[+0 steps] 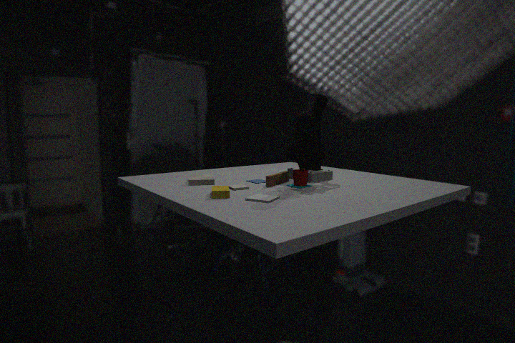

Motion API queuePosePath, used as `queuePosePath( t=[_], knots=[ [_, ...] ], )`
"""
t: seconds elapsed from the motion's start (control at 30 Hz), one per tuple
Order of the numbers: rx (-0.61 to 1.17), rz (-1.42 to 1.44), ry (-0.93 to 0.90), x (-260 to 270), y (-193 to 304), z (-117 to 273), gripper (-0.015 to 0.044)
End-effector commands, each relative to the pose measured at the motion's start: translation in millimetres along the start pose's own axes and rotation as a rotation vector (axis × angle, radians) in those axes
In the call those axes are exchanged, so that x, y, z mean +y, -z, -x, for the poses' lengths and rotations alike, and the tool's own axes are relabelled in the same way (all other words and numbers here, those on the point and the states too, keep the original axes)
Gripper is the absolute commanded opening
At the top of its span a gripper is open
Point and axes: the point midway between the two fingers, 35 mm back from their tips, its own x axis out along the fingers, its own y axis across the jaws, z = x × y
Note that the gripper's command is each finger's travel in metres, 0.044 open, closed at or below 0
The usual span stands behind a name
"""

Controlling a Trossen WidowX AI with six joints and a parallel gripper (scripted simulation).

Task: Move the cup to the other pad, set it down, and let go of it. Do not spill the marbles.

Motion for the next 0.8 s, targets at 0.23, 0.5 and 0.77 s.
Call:
queuePosePath(
  t=[0.23,0.5,0.77],
  knots=[
    [0.001,0.000,0.000,0.9,0.4,14.9,0.0128],
    [0.001,-0.001,0.001,1.1,0.4,25.0,0.0128],
    [0.000,-0.002,0.002,1.0,0.1,35.0,0.0128]
  ],
)
